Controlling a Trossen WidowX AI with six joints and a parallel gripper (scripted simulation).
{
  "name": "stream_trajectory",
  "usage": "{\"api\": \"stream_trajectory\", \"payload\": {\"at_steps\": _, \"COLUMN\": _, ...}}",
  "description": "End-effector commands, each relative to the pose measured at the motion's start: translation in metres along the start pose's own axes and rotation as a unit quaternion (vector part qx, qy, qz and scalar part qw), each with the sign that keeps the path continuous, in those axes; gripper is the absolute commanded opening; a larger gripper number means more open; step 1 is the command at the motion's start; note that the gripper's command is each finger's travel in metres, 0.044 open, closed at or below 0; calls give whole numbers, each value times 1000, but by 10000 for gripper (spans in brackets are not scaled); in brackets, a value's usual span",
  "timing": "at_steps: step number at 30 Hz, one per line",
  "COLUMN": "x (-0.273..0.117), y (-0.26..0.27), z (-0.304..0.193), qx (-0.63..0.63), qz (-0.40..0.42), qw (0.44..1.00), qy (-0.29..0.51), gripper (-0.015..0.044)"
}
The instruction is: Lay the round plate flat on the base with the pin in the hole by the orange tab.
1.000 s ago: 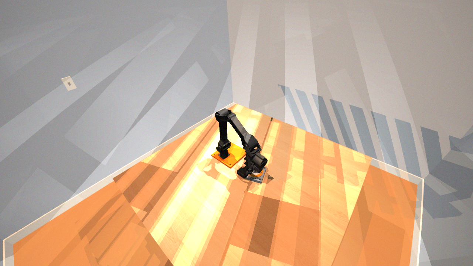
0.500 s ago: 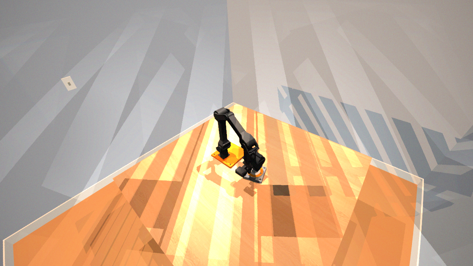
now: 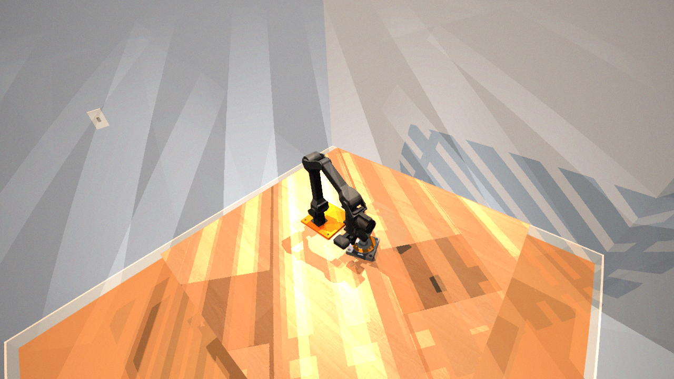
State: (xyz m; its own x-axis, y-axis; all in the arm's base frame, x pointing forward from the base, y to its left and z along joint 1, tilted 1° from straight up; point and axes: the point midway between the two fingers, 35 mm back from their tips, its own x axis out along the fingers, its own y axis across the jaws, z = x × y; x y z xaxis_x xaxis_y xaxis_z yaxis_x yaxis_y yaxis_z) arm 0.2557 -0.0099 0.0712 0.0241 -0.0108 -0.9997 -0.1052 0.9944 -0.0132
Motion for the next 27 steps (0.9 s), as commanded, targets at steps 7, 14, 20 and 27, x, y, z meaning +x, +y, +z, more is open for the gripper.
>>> {"api": "stream_trajectory", "payload": {"at_steps": 7, "x": 2, "y": 8, "z": -11, "qx": 0, "qz": 4, "qw": 1000, "qy": 8, "gripper": 0}}
{"api": "stream_trajectory", "payload": {"at_steps": 14, "x": 0, "y": 12, "z": -15, "qx": 0, "qz": 4, "qw": 1000, "qy": 8, "gripper": 0}}
{"api": "stream_trajectory", "payload": {"at_steps": 20, "x": 0, "y": 15, "z": -18, "qx": 0, "qz": 5, "qw": 1000, "qy": 9, "gripper": 0}}
{"api": "stream_trajectory", "payload": {"at_steps": 27, "x": 1, "y": 19, "z": -20, "qx": 0, "qz": 5, "qw": 1000, "qy": 9, "gripper": 0}}
